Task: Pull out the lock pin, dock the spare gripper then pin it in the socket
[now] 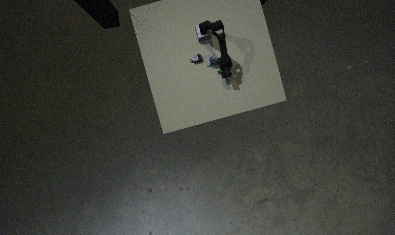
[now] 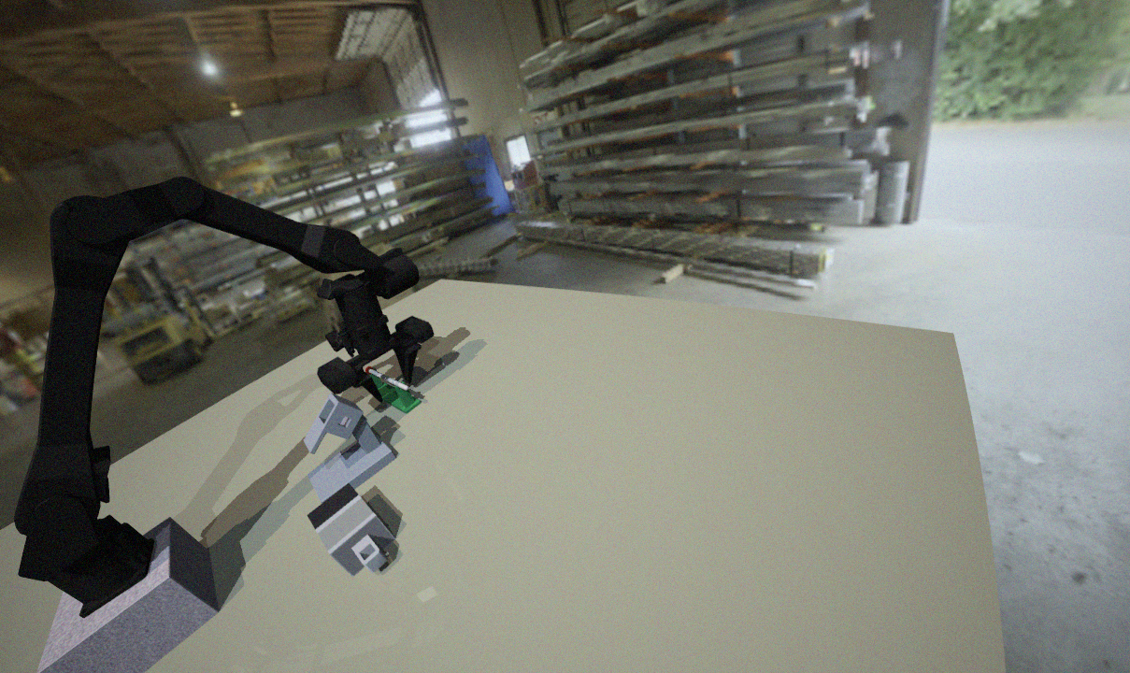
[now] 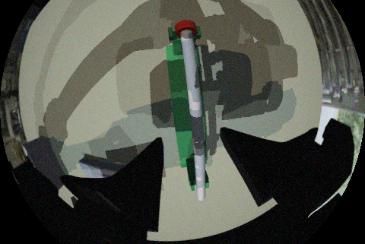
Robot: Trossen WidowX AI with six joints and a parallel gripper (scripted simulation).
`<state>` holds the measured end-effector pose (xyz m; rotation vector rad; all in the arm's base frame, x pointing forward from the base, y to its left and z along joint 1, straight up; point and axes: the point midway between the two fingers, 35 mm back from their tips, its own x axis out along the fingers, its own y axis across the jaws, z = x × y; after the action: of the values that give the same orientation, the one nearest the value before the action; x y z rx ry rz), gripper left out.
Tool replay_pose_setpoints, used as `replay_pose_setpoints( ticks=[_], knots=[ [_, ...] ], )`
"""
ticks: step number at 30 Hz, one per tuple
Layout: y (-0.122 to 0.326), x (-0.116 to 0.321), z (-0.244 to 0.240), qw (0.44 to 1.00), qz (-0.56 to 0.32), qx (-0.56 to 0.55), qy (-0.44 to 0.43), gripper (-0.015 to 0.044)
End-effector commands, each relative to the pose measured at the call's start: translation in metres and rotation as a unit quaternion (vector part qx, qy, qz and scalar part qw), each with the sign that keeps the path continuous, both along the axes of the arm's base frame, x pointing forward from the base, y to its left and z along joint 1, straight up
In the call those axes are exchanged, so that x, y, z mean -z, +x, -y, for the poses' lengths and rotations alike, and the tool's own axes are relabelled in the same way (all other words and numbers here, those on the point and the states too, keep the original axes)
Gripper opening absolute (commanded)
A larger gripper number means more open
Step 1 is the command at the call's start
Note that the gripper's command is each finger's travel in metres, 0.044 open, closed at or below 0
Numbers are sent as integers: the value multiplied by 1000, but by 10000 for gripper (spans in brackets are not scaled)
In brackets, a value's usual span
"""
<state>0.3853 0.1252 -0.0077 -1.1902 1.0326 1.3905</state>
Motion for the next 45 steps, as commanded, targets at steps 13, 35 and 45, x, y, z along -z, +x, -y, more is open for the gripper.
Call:
replay_pose_setpoints(
  ticks=[13,35,45],
  knots=[
    [-7,-24,2,1000,-16,0,-4,440],
    [-16,-54,4,999,-40,0,-11,440],
    [-19,-68,5,999,-50,0,-13,440]
  ],
)
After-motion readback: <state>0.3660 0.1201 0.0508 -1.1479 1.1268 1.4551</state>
